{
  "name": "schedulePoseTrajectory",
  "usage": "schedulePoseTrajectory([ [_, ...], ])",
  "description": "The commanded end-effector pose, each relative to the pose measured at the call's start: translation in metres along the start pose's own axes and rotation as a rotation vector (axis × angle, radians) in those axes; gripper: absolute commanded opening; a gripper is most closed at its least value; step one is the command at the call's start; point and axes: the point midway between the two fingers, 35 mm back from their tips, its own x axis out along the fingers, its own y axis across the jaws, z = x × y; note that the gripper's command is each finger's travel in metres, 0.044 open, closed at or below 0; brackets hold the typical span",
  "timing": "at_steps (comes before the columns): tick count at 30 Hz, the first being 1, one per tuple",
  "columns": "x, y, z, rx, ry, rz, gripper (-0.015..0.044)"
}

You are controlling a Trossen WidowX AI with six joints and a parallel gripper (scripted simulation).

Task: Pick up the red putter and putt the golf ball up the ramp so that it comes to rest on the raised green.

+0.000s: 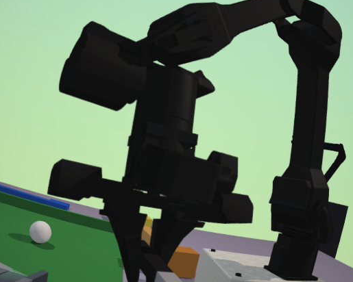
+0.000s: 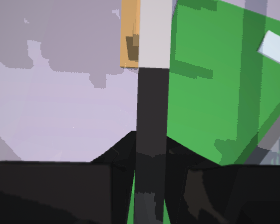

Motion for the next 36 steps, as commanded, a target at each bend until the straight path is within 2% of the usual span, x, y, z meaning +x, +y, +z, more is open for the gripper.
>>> schedulePoseTrajectory([
  [1,-0.027,0.002,0.008,0.003,-0.012,-0.008,0.0],
  [7,-0.027,-0.001,-0.002,0.052,0.007,-0.01,0.0],
  [21,-0.062,-0.01,-0.075,0.56,0.085,-0.021,0.0],
  [36,-0.101,0.007,-0.151,1.102,0.159,-0.031,0.0],
])
